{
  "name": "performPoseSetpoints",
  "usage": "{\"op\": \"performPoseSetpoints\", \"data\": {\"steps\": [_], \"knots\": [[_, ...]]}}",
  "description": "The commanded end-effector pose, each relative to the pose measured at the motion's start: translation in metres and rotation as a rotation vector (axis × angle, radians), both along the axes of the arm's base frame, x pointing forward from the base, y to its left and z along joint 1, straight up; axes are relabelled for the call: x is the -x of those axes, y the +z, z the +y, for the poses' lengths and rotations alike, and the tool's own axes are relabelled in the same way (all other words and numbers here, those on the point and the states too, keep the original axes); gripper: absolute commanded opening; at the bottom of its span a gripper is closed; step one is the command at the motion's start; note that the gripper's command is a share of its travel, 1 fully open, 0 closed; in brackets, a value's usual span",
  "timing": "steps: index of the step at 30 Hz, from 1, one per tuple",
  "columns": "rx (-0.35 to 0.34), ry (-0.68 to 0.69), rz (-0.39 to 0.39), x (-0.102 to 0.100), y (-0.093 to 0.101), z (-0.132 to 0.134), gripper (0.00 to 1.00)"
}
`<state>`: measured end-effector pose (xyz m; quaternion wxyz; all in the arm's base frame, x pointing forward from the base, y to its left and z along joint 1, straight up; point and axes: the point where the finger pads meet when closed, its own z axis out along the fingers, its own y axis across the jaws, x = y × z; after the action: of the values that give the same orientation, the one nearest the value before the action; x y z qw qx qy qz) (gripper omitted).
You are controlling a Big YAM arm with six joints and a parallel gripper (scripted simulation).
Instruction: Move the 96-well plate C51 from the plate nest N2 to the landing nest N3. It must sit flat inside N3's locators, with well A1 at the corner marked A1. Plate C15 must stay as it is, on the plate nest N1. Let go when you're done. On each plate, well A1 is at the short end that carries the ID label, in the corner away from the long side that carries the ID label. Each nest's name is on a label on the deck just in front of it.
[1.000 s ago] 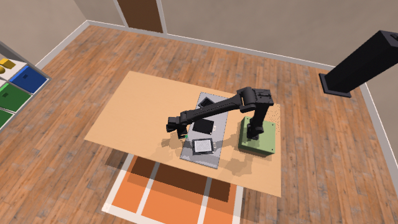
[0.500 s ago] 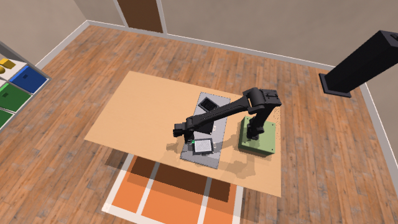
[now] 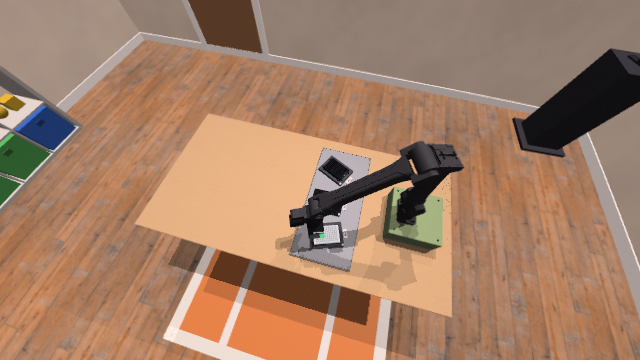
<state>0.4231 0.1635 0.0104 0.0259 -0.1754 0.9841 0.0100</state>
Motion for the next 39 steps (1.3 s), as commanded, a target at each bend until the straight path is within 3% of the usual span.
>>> {"op": "performPoseSetpoints", "data": {"steps": [1, 3, 4, 5, 6, 11, 15, 16, 19, 23, 33, 35, 39], "knots": [[-0.018, -0.023, -0.048, 0.006, 0.017, 0.010, 1.00], [-0.019, -0.023, -0.047, 0.016, 0.016, 0.011, 1.00], [0.004, -0.043, 0.000, 0.026, 0.015, 0.009, 1.00], [0.000, -0.063, -0.008, 0.016, 0.026, 0.016, 1.00], [0.015, -0.063, 0.024, 0.036, 0.014, 0.010, 1.00], [0.003, -0.062, 0.004, 0.056, 0.012, 0.014, 1.00], [0.003, -0.062, 0.004, 0.057, 0.012, 0.014, 1.00], [-0.020, -0.076, -0.040, 0.033, 0.028, 0.019, 1.00], [-0.020, -0.078, -0.039, 0.033, 0.028, 0.019, 1.00], [0.004, -0.063, 0.010, 0.049, 0.013, 0.013, 1.00], [0.004, -0.063, 0.010, 0.049, 0.013, 0.013, 1.00], [0.019, -0.077, 0.037, 0.058, -0.005, 0.007, 1.00], [0.020, -0.075, 0.037, 0.058, -0.012, 0.007, 1.00]]}}
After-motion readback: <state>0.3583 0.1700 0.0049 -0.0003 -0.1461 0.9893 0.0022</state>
